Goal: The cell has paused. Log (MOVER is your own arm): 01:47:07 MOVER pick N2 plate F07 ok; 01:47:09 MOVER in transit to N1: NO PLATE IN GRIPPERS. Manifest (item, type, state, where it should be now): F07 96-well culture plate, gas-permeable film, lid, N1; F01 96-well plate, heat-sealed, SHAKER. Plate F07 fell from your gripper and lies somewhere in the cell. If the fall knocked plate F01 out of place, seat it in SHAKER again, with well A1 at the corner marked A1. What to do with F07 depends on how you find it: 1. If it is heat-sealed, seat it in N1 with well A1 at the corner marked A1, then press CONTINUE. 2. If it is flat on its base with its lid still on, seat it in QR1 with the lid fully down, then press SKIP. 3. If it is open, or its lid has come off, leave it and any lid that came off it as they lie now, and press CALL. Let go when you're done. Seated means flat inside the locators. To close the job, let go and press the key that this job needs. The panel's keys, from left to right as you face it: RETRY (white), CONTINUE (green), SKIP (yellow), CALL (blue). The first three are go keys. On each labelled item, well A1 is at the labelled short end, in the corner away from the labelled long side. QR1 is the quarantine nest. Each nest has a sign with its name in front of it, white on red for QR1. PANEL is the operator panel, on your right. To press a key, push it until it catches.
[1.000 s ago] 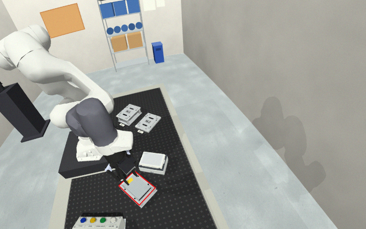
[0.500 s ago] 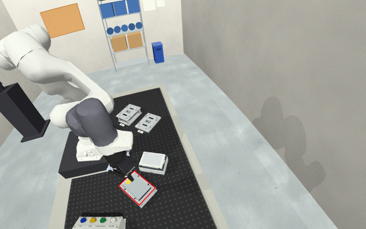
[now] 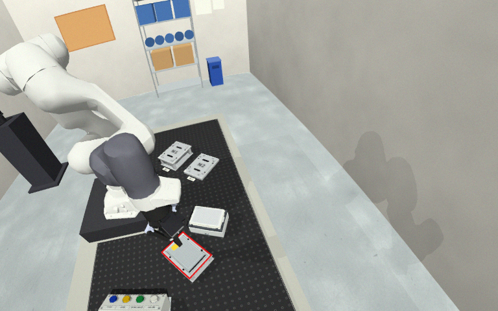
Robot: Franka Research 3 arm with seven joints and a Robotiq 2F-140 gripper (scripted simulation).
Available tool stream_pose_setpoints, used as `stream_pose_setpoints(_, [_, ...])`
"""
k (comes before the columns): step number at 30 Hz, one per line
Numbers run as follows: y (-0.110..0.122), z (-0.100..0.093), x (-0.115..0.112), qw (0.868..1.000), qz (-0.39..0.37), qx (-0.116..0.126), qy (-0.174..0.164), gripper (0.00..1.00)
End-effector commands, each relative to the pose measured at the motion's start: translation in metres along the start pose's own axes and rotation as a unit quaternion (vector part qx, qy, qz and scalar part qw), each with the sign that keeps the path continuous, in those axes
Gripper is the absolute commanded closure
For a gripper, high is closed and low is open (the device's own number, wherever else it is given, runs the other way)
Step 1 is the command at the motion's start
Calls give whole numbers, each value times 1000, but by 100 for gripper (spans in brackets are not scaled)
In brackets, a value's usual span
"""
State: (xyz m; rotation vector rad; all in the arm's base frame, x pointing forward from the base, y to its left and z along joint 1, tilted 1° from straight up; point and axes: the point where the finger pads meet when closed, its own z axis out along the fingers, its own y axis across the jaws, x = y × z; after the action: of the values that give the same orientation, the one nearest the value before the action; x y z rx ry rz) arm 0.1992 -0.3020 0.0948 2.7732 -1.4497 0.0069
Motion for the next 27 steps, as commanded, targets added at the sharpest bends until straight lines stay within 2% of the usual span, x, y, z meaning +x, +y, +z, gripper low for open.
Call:
stream_pose_setpoints(1, [2,-1,1,1000,7,0,0,90])
stream_pose_setpoints(4, [16,-1,2,1000,30,0,0,90])
stream_pose_setpoints(6, [33,-2,3,998,60,1,0,90])
stream_pose_setpoints(9, [70,-2,1,992,125,2,0,90])
stream_pose_setpoints(12, [115,-2,-5,979,202,2,0,90])
stream_pose_setpoints(14, [115,-2,-5,979,202,2,0,90])
stream_pose_setpoints(18, [174,-2,-23,954,301,1,0,90])
stream_pose_setpoints(21, [206,-2,-37,935,355,1,0,90])
stream_pose_setpoints(24, [224,-1,-47,923,386,0,0,90])
stream_pose_setpoints(27, [229,-1,-50,919,394,0,0,90])
